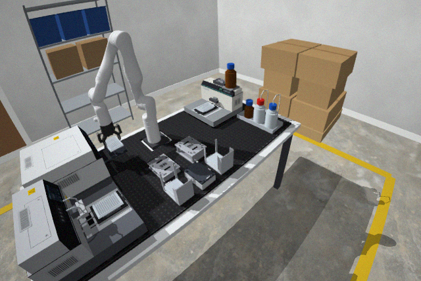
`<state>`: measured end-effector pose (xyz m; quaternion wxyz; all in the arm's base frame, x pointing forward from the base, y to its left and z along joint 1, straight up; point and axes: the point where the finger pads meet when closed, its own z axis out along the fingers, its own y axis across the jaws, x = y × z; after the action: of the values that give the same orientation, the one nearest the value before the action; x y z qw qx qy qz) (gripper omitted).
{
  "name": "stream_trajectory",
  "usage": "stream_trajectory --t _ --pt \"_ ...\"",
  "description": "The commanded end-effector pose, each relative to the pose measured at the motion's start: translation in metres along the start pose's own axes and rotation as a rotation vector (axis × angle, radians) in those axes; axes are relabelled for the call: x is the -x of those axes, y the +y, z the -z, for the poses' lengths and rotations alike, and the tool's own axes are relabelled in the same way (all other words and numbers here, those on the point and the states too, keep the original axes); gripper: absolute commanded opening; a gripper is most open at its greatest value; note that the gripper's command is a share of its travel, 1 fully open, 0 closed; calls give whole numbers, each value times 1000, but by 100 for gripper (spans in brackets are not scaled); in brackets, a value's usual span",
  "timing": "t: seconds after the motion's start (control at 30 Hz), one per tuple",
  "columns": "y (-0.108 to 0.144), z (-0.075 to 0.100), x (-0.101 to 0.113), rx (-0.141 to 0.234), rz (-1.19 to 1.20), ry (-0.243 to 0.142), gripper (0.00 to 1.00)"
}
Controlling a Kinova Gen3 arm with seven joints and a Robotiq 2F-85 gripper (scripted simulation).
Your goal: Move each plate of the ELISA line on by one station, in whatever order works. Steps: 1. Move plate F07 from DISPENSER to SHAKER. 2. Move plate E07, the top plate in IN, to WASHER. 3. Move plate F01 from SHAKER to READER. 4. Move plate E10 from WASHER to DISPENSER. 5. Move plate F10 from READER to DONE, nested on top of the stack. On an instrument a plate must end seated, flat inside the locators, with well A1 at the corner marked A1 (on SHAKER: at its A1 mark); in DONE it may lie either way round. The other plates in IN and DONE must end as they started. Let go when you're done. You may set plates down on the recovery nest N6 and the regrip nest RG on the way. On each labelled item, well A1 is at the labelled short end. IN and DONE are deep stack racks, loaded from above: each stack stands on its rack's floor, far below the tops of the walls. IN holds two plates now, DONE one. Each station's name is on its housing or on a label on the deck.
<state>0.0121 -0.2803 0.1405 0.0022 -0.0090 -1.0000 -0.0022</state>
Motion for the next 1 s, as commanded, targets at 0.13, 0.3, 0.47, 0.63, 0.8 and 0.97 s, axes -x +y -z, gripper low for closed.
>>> stream_trajectory --t 0.13,0.3,0.47,0.63,0.8,0.97 --pt "0 -5 0 -1 0 -1 94" --pt "0 -5 0 -1 0 -1 94" --pt "0 -5 0 -1 0 -1 94" --pt "0 -5 0 -1 0 -1 94" --pt "0 -11 0 -1 0 -1 94" --pt "0 -15 0 -1 0 -1 94"
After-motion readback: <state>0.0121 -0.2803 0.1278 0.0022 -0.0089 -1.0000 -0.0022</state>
